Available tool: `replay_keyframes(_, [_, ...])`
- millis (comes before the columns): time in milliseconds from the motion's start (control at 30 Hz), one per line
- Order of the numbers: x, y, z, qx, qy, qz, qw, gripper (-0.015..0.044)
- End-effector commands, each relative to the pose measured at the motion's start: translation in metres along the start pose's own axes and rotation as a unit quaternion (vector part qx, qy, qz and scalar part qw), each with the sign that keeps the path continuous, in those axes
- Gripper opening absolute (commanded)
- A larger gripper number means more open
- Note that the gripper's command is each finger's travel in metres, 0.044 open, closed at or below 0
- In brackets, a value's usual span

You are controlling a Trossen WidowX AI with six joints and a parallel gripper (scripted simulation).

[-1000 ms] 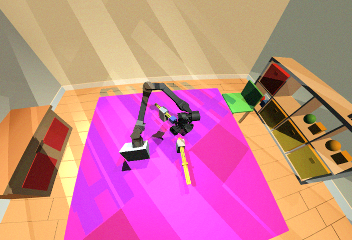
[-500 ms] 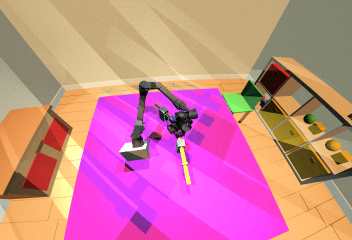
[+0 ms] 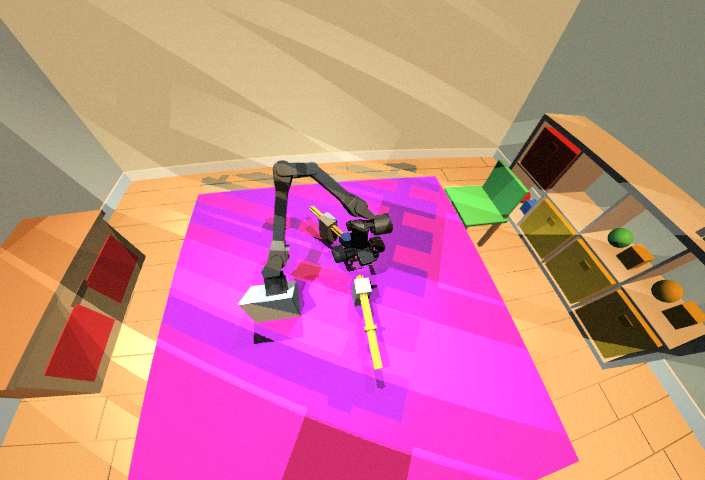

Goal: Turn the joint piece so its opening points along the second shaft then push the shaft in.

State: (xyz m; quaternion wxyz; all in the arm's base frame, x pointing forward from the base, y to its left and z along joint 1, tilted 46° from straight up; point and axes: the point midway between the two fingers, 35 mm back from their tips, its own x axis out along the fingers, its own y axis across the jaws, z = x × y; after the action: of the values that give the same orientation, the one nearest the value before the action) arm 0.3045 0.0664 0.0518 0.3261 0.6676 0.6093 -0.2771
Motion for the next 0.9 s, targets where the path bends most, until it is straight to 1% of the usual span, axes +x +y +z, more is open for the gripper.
replay_keyframes(0, [-0.0020, -0.0030, 0.0007, 0.032, -0.020, -0.003, 0.999, 0.0000])
replay_keyframes(167, [-0.0035, -0.0062, 0.0009, 0.065, -0.042, -0.010, 0.997, 0.0000])
replay_keyframes(367, [-0.0039, -0.0073, 0.0012, 0.078, -0.048, -0.011, 0.996, 0.0000])
replay_keyframes(867, [-0.0041, -0.0076, 0.0013, 0.082, -0.051, -0.011, 0.995, 0.0000])
